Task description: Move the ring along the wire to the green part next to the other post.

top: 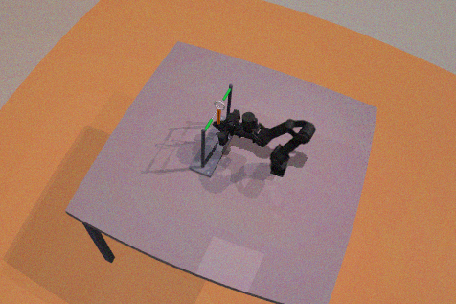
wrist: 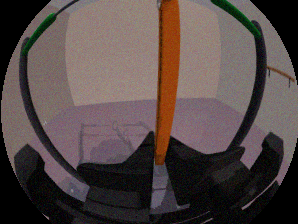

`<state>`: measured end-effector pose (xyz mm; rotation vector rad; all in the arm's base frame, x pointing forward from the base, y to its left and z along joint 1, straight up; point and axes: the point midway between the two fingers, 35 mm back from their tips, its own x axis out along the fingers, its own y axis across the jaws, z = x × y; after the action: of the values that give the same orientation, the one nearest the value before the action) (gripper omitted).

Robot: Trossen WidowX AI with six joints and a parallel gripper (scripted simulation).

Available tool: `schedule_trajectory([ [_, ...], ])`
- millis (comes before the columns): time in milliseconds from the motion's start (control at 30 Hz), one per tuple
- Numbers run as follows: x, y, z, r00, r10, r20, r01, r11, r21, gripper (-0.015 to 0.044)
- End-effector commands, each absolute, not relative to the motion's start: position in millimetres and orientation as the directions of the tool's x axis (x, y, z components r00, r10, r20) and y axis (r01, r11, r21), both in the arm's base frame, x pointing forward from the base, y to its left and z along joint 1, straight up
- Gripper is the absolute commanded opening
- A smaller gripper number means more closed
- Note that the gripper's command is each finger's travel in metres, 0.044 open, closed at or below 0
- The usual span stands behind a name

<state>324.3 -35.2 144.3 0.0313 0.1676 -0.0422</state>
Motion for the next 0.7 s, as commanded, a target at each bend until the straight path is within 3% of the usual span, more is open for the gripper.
schedule_trajectory([
  [0,323,-30,145,0.985,-0.045,-0.166,0.052,0.998,0.035,-0.015],
  [667,324,-17,146,0.985,-0.034,-0.167,0.031,0.999,-0.017,-0.015],
])
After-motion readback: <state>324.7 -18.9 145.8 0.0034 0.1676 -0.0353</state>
